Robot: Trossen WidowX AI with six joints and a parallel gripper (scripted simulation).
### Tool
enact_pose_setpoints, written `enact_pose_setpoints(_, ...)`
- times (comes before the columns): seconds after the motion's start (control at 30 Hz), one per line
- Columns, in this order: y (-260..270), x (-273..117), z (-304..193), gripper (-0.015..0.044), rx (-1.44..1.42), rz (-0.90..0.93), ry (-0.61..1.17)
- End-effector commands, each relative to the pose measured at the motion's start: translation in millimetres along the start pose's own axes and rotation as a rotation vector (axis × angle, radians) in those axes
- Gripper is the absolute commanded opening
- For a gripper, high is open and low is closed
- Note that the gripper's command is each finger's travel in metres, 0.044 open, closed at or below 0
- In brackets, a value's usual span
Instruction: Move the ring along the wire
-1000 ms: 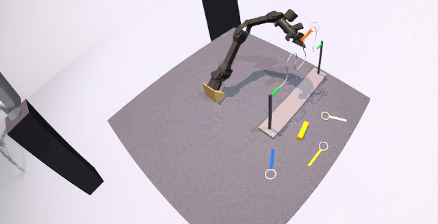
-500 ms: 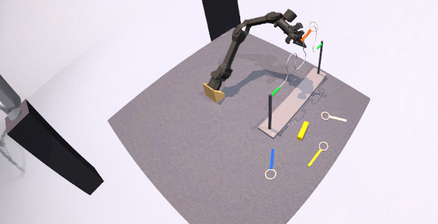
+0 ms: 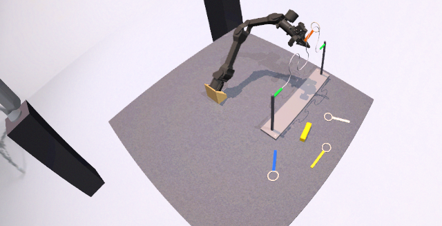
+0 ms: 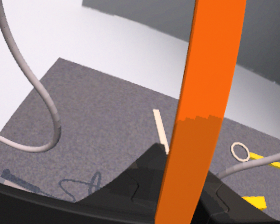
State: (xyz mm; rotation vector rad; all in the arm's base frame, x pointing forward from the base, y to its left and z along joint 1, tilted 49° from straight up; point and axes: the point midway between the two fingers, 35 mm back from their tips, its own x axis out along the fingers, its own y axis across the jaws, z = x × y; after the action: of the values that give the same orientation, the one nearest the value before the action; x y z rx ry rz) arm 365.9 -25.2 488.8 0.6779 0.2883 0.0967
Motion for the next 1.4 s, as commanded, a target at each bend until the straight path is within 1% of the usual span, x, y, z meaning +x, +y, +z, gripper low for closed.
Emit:
enact_pose_setpoints(0.0, 3, -2, -1, -0.015, 0.042, 0.023, -0.005)
enact_pose_setpoints(1.37, 23, -2, 5, -0.015, 0.504, 0.235, -0.066)
